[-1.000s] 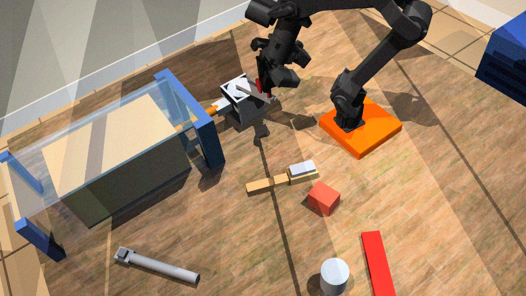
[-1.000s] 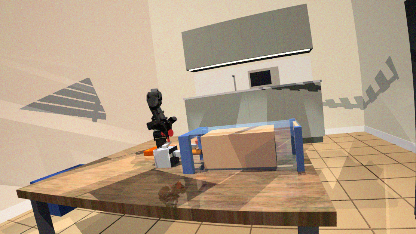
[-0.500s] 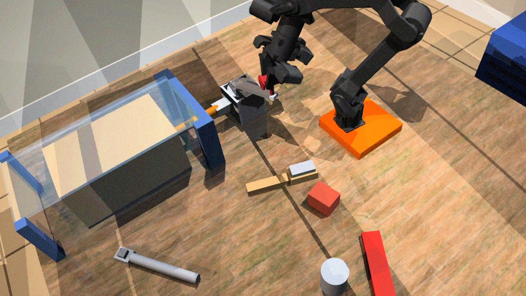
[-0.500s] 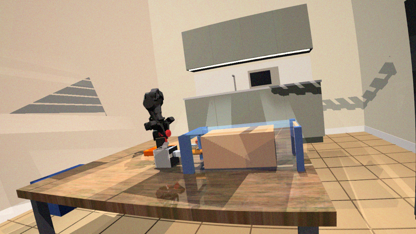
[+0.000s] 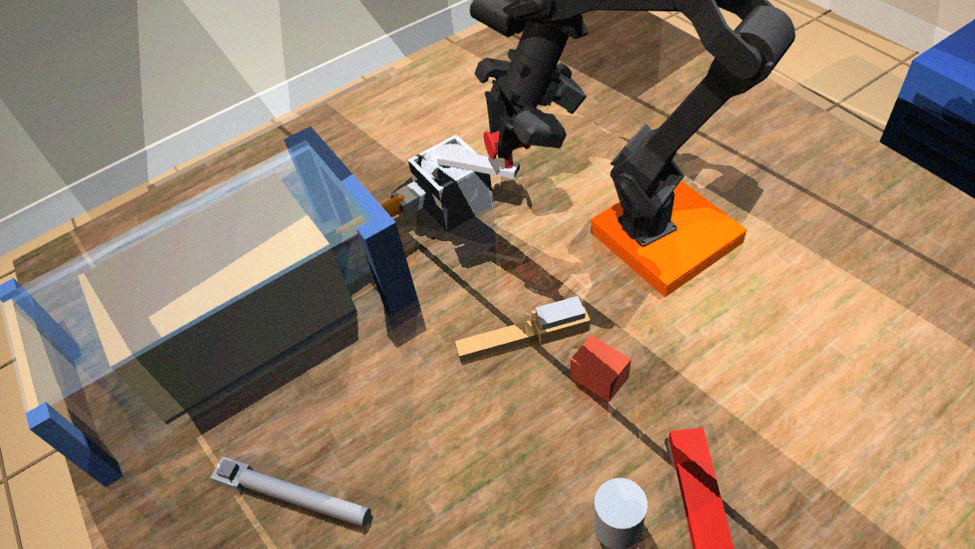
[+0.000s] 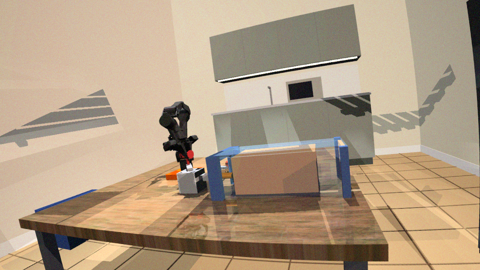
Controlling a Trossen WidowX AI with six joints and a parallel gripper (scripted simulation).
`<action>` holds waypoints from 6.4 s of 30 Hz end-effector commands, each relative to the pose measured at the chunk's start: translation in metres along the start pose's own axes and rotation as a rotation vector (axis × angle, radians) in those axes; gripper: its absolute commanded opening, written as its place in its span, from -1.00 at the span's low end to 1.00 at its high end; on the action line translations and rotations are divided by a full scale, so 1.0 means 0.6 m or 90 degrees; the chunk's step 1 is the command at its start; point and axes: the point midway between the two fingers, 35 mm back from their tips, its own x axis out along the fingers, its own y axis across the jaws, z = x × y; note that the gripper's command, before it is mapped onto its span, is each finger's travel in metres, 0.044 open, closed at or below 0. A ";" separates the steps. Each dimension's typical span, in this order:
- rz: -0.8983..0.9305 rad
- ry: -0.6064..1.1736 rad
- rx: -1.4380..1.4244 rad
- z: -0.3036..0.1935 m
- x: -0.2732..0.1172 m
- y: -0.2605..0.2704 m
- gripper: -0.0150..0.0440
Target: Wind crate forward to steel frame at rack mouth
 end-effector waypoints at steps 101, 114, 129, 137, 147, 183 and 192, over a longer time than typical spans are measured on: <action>0.027 -0.021 0.004 -0.006 -0.001 0.219 -0.49; 0.027 -0.020 0.004 -0.022 0.006 0.236 -0.49; 0.027 -0.020 0.004 -0.043 0.015 0.252 -0.49; 0.028 -0.019 0.004 -0.055 0.021 0.258 -0.49; 0.028 -0.019 0.004 -0.071 0.028 0.265 -0.49; 0.028 -0.017 0.004 -0.131 0.057 0.272 -0.49; 0.028 -0.016 0.004 -0.146 0.064 0.270 -0.49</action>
